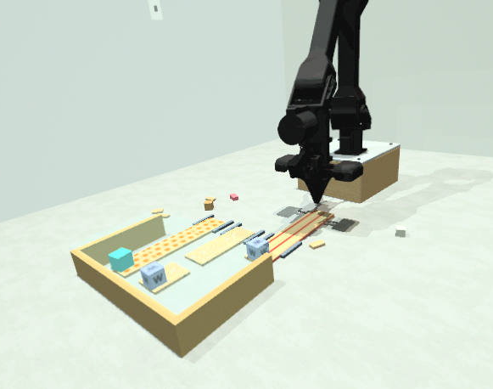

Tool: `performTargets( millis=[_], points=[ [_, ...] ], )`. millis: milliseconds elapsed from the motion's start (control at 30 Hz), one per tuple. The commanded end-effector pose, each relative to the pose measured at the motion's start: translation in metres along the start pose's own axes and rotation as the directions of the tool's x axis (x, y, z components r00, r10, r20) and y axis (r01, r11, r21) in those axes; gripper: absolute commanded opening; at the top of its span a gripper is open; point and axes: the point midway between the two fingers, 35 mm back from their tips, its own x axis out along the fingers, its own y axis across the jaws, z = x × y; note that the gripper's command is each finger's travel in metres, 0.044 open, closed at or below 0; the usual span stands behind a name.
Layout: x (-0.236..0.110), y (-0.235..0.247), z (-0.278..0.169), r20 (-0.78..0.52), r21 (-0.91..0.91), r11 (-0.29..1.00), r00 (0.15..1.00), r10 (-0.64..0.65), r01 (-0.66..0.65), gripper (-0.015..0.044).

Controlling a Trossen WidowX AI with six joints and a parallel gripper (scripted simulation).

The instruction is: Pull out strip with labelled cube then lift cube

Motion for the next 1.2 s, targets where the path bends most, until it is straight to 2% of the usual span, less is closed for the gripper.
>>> performTargets(
  millis=[0,200,567,1167],
  points=[
    [-0.01,0.001,0.002,-0.002,0.001,1.0,1.0,0.004,-0.004,0.0],
    [-0.011,-0.001,0.028,0.0,0.072,0.997,1.0,0.004,-0.004,0.0157],
    [-0.02,-0.004,0.078,0.004,0.073,0.997,1.0,0.003,-0.004,0.044],
    [-0.032,-0.006,0.161,0.01,0.073,0.997,1.0,0.003,-0.004,0.044]
  ],
)
